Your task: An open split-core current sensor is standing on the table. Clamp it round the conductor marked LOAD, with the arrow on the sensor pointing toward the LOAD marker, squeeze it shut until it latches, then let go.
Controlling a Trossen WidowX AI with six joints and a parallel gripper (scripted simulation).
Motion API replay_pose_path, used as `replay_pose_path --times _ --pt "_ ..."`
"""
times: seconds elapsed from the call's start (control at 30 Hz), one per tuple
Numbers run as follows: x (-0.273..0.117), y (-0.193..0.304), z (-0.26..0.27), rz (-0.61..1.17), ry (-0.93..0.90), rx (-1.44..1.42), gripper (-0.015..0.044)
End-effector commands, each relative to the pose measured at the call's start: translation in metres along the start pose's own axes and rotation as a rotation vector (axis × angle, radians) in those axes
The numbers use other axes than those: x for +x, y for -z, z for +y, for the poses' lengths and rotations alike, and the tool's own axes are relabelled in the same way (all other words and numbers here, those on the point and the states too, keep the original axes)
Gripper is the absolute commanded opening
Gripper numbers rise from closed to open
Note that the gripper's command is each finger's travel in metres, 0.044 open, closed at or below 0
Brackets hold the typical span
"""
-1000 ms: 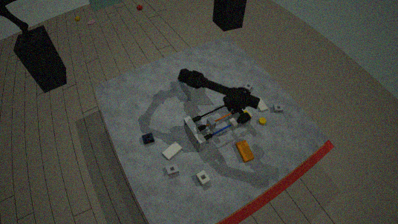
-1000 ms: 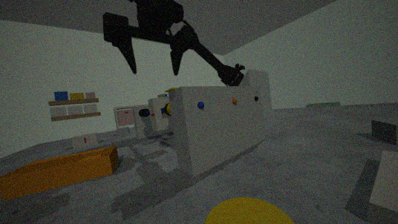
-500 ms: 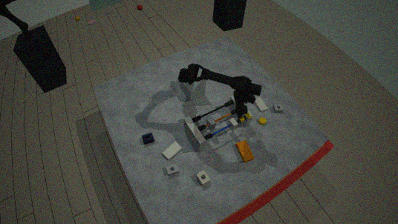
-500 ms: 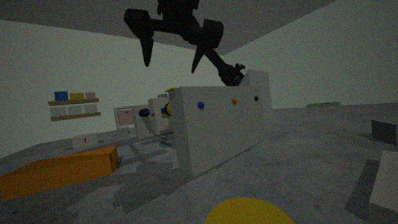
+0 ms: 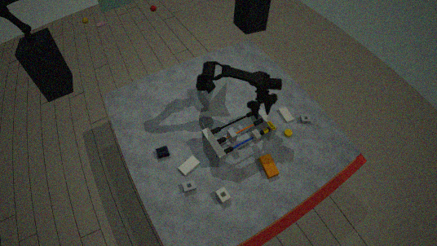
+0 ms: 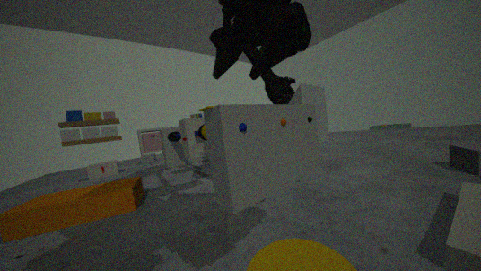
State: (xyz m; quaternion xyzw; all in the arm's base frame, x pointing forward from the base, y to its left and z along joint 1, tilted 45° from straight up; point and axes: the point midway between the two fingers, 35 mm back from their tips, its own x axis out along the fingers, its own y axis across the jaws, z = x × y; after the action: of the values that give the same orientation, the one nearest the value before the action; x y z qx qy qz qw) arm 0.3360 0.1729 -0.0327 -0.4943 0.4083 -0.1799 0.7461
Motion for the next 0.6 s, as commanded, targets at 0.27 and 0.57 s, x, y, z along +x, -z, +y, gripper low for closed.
replay_pose_path --times 0.27,0.57 --pt "-0.0238 0.0475 0.0032 -0.283 0.06 0.71 0.044" --pt "-0.0223 0.0431 0.0055 -0.252 0.06 0.63 0.044"
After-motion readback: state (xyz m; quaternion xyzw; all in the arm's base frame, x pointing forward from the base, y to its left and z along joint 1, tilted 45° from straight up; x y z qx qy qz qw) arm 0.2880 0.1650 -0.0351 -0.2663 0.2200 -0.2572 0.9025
